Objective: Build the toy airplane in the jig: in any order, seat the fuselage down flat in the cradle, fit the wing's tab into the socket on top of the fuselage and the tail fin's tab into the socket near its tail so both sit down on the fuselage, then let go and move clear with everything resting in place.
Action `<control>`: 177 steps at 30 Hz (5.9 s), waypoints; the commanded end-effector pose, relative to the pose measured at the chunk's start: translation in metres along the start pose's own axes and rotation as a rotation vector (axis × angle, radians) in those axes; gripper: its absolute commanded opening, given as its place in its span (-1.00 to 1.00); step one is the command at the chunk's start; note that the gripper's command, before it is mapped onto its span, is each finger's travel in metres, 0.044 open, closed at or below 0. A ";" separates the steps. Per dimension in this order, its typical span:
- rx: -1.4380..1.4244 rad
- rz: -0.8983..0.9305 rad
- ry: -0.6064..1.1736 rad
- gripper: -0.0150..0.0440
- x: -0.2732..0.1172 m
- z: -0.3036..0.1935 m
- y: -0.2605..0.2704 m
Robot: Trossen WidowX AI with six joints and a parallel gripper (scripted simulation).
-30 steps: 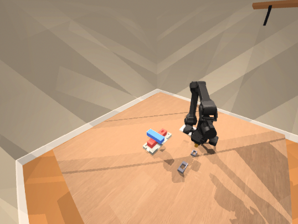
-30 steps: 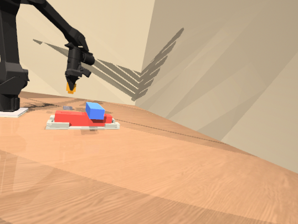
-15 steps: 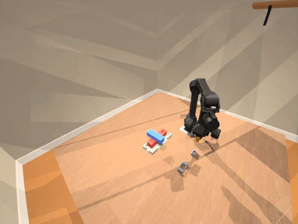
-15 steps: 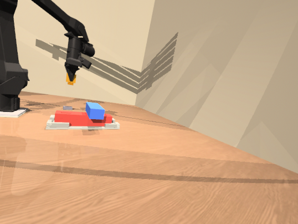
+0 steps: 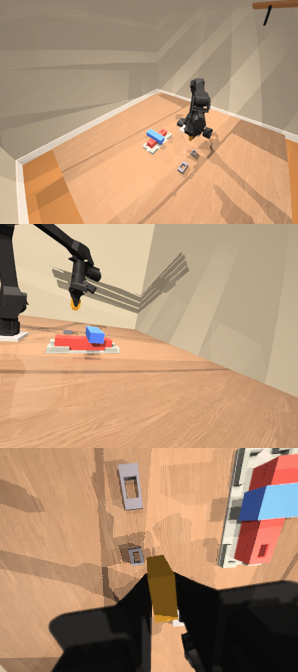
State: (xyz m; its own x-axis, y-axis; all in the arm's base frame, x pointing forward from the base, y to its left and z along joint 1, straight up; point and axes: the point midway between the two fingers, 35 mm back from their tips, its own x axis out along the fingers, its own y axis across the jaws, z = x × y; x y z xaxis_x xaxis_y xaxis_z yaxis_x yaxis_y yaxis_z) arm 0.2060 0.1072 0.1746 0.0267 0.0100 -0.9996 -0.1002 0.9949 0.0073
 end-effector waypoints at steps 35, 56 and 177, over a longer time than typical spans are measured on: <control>0.036 -0.024 -0.003 -0.49 0.023 0.012 -0.120; 0.054 -0.022 0.005 -0.49 0.036 -0.010 -0.185; 0.068 -0.019 0.009 0.39 -0.008 -0.035 -0.230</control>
State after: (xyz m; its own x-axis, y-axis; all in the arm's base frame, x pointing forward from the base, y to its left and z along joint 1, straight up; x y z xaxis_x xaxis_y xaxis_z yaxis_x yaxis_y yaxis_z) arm 0.1942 -0.1252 0.1782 0.0186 -0.0141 -0.9997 -0.0287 0.9995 -0.0147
